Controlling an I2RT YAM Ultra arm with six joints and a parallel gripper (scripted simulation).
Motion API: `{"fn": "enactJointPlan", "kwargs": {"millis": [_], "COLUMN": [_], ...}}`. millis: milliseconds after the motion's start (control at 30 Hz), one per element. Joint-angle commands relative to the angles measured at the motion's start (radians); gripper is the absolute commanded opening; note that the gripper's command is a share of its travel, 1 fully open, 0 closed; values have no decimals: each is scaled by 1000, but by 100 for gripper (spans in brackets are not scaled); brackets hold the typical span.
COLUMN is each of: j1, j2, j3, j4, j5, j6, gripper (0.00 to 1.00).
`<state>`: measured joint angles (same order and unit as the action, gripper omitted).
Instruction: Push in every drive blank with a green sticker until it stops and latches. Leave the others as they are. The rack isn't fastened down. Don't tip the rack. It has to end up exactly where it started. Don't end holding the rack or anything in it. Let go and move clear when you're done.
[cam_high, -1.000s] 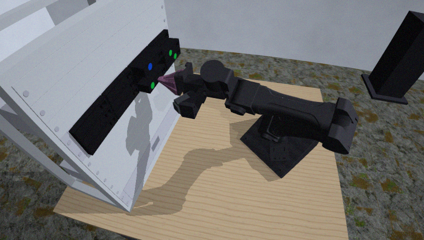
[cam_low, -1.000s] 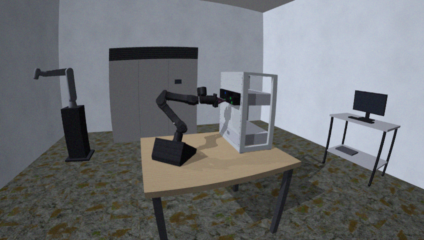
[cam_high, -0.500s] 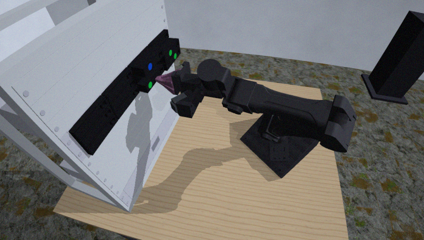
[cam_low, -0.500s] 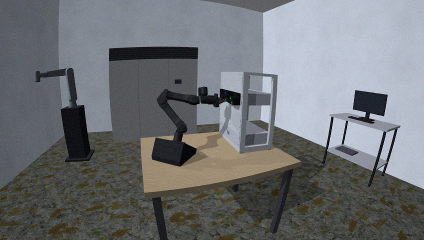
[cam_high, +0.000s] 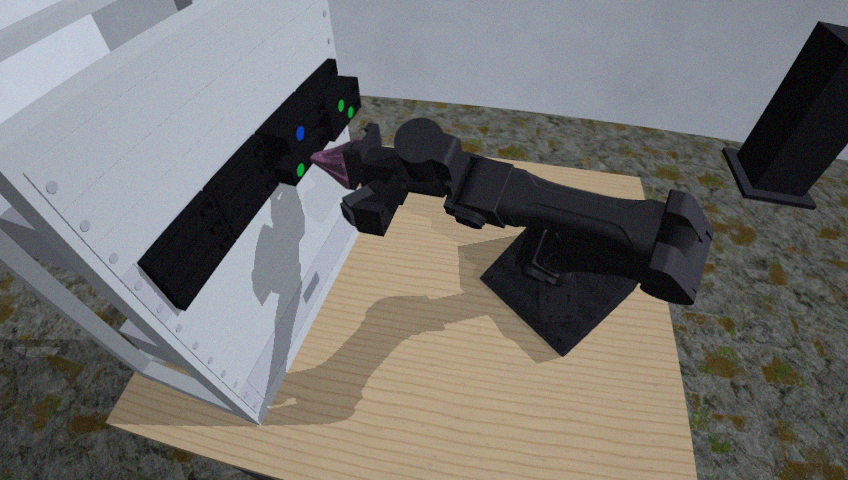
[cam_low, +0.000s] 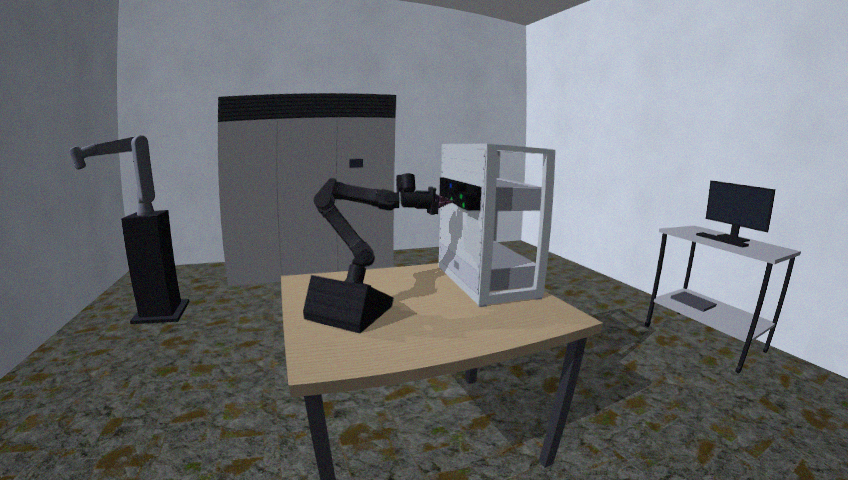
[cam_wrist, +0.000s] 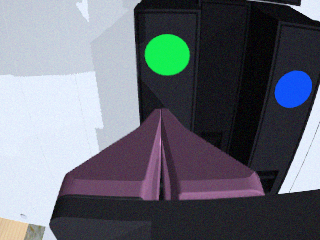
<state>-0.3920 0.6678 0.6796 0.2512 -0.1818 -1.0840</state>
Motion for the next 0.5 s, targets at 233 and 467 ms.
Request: {"fn": "enactJointPlan", "kwargs": {"millis": [233, 467], "j1": [8, 8], "j2": [71, 72], "j3": [69, 70], "j4": [52, 52], "j5": [30, 30], "j6": [1, 1], "gripper": [0, 0]}}
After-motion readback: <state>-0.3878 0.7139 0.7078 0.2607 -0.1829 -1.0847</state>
